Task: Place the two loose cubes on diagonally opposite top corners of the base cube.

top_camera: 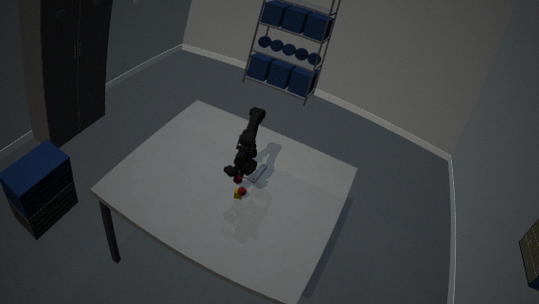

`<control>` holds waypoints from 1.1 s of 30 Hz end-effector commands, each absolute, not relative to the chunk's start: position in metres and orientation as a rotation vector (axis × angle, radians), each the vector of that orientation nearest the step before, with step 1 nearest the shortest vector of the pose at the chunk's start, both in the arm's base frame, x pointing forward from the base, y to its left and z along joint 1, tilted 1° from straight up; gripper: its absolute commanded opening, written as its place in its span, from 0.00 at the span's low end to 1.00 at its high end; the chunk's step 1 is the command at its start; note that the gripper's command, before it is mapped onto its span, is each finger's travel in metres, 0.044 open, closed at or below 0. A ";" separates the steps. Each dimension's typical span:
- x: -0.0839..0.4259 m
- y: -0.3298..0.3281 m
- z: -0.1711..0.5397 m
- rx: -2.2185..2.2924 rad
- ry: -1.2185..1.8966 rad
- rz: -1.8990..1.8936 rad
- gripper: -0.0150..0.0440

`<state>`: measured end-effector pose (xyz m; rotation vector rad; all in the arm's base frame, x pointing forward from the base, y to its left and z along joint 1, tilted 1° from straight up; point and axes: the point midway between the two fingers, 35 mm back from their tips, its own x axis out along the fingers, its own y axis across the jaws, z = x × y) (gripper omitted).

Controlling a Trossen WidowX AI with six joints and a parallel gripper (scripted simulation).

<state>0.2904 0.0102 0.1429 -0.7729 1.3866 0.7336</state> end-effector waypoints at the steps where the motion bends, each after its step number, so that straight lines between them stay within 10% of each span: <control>1: 0.289 0.011 0.127 -0.777 1.396 0.747 0.43; 33: 0.291 0.011 0.096 -0.773 1.397 0.742 0.43</control>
